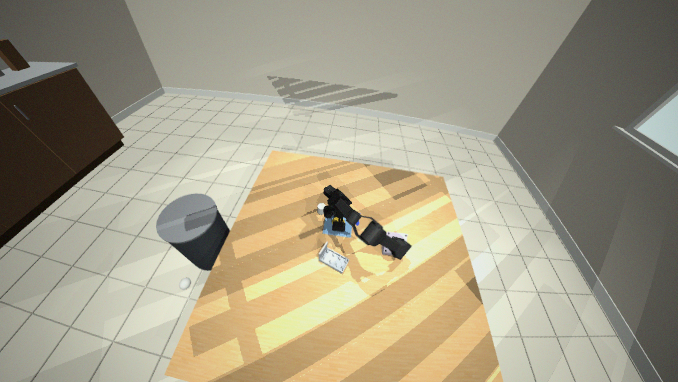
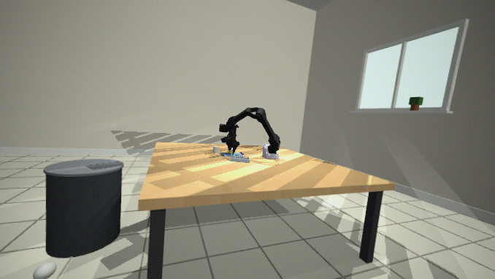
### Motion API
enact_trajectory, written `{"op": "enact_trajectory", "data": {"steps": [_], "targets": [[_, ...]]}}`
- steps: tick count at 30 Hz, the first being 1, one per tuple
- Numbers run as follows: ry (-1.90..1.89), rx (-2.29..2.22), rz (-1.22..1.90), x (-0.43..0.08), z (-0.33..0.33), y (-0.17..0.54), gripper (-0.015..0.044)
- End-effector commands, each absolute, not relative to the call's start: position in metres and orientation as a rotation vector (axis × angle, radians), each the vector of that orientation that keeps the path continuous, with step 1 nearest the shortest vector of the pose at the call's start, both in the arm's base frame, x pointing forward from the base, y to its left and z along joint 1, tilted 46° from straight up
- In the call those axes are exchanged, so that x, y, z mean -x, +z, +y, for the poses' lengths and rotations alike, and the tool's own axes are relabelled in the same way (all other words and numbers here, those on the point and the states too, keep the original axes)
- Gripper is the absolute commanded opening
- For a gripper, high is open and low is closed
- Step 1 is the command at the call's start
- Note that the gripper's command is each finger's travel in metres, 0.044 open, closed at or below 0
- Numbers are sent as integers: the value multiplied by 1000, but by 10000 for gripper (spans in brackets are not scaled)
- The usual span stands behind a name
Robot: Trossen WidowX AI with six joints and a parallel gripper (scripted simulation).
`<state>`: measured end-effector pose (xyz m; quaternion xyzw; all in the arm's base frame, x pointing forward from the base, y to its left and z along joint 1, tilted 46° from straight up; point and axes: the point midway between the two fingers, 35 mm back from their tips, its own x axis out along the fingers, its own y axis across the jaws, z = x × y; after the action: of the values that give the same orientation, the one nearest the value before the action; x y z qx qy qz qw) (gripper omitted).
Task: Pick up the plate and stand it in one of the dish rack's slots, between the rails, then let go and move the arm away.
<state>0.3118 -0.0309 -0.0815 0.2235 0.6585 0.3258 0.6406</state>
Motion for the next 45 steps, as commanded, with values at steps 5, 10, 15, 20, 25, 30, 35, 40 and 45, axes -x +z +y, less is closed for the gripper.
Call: {"op": "enact_trajectory", "data": {"steps": [5, 10, 15, 20, 25, 30, 35, 40, 45], "targets": [[733, -497, 1491, -322, -61, -59, 3], [731, -496, 1492, -326, -77, -44, 0], [730, -496, 1492, -328, -93, -29, 0], [728, -498, 1491, -329, -108, -14, 0], [730, -498, 1492, -330, -121, -1, 0], [735, -497, 1493, -331, -130, 10, 0], [697, -545, 1511, -330, -127, 15, 0], [588, -656, 1564, -328, -116, 31, 0], [452, -775, 1621, -324, -102, 50, 0]]}}
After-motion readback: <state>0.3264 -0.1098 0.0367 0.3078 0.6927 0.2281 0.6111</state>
